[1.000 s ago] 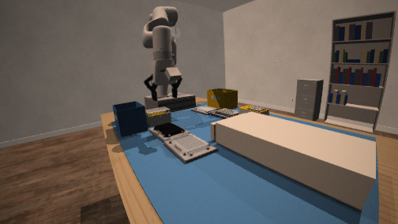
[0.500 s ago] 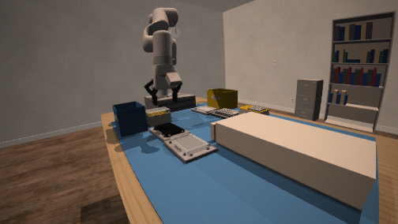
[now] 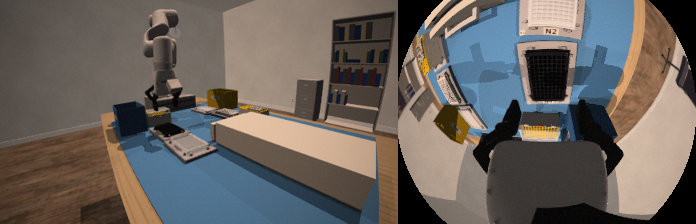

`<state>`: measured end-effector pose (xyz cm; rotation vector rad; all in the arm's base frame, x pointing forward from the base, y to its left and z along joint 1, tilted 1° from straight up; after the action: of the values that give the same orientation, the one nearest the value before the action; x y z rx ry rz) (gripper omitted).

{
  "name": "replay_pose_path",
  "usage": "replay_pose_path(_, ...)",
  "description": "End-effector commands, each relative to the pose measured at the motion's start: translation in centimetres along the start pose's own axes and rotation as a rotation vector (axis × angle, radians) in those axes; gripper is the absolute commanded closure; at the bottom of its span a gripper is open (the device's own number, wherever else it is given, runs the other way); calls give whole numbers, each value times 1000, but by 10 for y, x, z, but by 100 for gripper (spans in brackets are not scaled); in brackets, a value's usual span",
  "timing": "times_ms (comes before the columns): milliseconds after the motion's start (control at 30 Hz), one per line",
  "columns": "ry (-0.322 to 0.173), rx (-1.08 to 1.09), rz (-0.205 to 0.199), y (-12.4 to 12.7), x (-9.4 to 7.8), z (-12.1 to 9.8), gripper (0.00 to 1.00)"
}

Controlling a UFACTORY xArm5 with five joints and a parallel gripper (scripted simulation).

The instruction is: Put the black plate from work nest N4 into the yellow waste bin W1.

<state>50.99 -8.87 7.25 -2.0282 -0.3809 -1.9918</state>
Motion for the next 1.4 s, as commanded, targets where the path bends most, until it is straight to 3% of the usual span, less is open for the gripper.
replay_pose_path(0,4,0,-3,1,-2,1,0)
replay_pose_path(1367,4,0,-3,0,-63,2,0)
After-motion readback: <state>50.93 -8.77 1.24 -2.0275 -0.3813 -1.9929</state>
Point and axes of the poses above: the point where the finger pads meet when closed, its own x axis back along the fingers, its own y axis across the jaws, z = x × y, the point moved 5 cm from there along x, back along the fingers, and after that the axes turned 8 degrees about x, right-handed, at the moved point
